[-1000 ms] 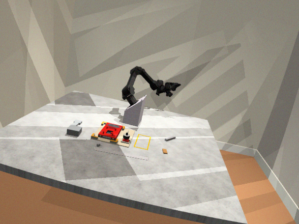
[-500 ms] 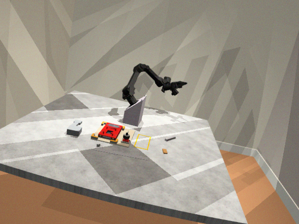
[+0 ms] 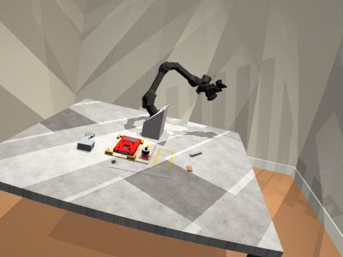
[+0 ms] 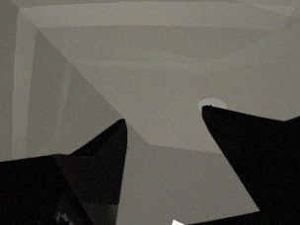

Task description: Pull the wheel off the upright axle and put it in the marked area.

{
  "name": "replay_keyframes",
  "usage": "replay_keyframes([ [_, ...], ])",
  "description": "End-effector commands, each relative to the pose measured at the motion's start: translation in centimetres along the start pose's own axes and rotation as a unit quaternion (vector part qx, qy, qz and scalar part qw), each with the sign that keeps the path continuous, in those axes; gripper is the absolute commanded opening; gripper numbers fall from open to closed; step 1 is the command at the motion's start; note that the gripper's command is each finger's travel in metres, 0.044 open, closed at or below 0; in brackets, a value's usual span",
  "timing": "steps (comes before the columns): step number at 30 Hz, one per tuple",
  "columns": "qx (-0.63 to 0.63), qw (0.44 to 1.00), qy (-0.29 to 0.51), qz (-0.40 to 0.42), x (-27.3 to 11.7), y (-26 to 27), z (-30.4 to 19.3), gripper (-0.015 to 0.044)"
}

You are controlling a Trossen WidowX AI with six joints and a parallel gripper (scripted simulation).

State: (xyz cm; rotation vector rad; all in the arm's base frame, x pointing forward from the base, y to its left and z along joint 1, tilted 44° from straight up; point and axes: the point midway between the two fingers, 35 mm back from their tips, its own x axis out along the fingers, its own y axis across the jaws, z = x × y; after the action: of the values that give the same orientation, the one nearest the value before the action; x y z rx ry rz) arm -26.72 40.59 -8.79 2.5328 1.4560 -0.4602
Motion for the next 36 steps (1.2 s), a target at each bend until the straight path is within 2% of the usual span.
replay_keyframes([
  [1, 0.058, 0.997, -0.016, 0.048, 3.5, 2.8, -1.1, 0.03],
  [14, 0.278, 0.933, -0.018, 0.226, 13.9, 15.1, -6.0, 0.03],
  [21, 0.367, 0.882, -0.004, 0.296, 16.7, 20.8, -7.3, 0.03],
  [27, 0.456, 0.808, 0.025, 0.373, 19.1, 28.3, -8.7, 0.03],
  [32, 0.5, 0.761, 0.043, 0.412, 19.7, 32.4, -9.1, 0.03],
  [36, 0.55, 0.693, 0.067, 0.461, 19.7, 37.6, -9.1, 0.03],
])
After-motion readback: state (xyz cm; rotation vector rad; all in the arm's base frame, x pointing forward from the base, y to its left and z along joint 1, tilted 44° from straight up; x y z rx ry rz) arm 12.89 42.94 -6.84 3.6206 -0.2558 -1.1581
